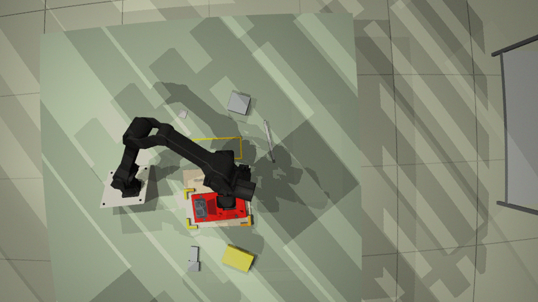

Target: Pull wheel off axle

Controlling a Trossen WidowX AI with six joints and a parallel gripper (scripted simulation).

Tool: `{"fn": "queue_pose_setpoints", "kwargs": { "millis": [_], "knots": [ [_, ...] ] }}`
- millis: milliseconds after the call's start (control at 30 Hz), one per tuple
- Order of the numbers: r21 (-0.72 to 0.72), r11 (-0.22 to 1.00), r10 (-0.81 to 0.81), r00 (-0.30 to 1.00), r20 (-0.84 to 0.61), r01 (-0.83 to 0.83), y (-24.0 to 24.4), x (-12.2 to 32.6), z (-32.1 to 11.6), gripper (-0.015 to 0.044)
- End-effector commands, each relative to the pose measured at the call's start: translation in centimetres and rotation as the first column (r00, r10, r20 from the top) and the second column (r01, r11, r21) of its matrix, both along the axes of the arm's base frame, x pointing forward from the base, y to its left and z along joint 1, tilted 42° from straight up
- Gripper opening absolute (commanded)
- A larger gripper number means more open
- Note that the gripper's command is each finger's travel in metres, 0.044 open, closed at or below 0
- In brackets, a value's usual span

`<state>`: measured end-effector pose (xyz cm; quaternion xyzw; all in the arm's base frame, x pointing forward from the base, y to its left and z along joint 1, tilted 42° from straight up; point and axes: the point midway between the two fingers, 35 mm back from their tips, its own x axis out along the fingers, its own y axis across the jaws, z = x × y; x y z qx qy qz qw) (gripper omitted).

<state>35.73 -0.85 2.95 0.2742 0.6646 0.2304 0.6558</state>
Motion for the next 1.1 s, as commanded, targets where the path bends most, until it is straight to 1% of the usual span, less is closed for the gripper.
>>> {"fn": "queue_pose_setpoints", "kwargs": {
  "millis": [0,767,1067],
  "knots": [
    [0.001,1.000,0.002,1.000,-0.002,-0.002,0.8,-0.3,0.7,0.0000],
    [0.000,1.000,0.005,1.000,-0.003,-0.005,5.9,-3.5,5.8,0.0000],
    [0.002,1.000,0.006,1.000,-0.003,-0.006,7.2,-4.6,7.0,0.0000]
  ]
}}
